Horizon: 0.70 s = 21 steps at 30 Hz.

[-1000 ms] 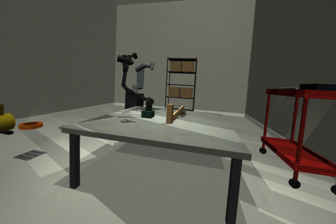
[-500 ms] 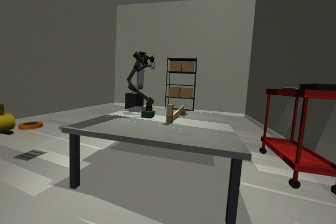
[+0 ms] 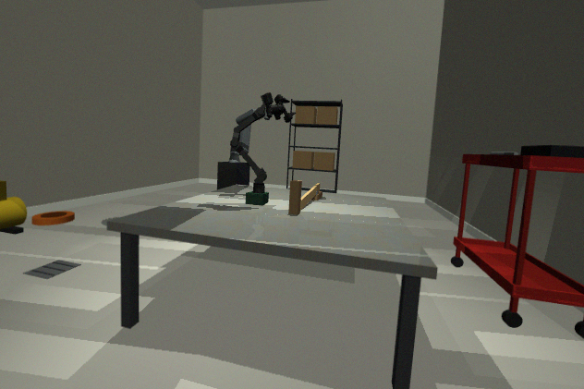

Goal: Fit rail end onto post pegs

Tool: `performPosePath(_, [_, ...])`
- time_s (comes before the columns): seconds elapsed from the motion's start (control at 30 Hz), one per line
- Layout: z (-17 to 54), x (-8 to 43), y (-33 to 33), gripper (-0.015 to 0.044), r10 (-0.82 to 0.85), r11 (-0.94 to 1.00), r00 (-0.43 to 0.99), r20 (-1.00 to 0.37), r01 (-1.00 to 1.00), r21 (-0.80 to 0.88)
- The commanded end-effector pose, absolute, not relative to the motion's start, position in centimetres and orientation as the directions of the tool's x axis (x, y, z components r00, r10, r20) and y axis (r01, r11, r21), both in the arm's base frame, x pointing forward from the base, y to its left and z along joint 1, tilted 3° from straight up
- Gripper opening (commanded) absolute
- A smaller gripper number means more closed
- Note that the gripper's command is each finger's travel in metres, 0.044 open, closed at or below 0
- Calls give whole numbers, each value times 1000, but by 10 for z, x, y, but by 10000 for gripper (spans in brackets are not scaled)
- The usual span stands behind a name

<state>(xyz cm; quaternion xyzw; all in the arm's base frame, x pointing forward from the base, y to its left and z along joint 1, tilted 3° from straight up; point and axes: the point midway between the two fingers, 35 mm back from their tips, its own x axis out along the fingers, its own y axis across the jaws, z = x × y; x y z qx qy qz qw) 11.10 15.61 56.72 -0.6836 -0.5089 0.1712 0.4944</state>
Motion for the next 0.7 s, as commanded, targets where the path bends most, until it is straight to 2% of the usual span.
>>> performPosePath(0.0, [528,167,171,440,838,-54,529,133,323,-945])
performPosePath(0.33, [413,274,180,440,708,-182,663,-246,-166,-969])
performPosePath(0.5, [341,313,169,440,600,-225,655,-459,-413,-883])
performPosePath(0.67, [264,336,150,440,468,-233,582,-665,-644,-728])
